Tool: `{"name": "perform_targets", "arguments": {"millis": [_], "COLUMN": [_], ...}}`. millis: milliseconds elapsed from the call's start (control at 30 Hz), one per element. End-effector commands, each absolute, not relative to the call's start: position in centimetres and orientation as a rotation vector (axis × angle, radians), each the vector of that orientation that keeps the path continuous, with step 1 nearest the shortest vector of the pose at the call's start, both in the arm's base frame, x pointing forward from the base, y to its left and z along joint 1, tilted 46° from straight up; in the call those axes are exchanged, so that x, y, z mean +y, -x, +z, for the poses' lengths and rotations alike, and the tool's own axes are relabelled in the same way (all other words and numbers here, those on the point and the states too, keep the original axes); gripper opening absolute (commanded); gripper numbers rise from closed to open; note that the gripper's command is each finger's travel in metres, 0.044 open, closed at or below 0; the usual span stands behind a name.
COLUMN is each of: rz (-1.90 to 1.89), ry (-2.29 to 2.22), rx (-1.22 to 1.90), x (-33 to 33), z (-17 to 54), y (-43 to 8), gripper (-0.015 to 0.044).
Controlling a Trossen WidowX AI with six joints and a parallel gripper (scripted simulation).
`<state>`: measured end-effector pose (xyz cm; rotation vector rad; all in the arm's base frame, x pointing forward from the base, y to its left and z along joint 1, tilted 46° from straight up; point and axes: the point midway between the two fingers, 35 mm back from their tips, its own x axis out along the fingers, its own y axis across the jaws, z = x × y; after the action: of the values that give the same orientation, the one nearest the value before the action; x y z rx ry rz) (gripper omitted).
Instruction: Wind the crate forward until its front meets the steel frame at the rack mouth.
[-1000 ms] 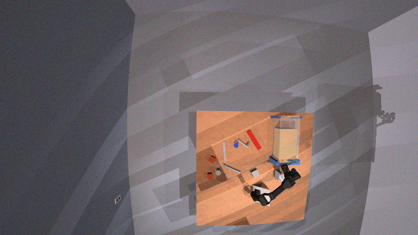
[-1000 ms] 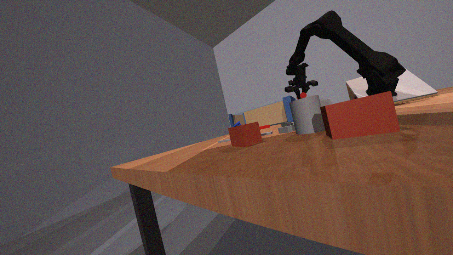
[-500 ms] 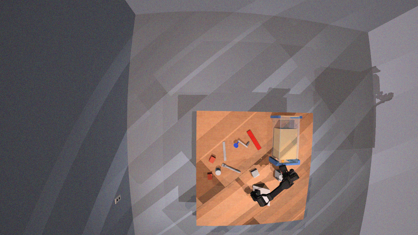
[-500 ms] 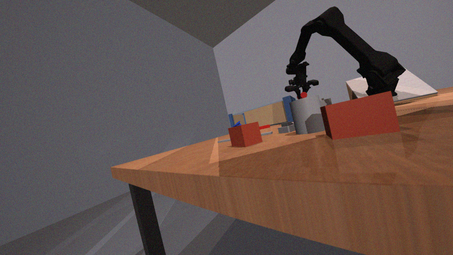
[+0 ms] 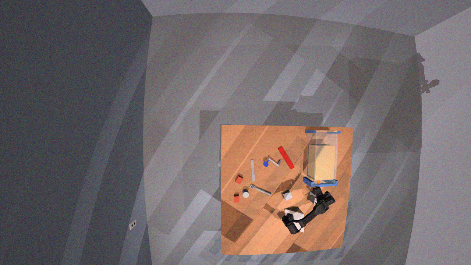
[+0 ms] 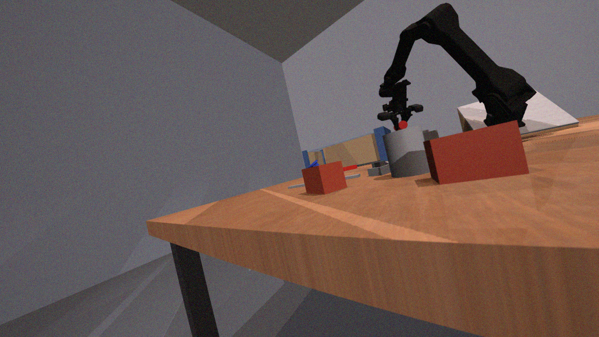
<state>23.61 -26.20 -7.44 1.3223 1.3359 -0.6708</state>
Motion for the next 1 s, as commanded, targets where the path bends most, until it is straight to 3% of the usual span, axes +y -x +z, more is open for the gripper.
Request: {"name": "perform_targets", "arguments": {"millis": [0, 967], "rz": [-0.663, -0.663], "ry": [-1.342, -1.343], "rx": [1.358, 1.36], "x": [-24.9, -23.0], "z": [-6.9, -5.2], "y": [-23.0, -20.9], "gripper": [0.0, 0.0]}}
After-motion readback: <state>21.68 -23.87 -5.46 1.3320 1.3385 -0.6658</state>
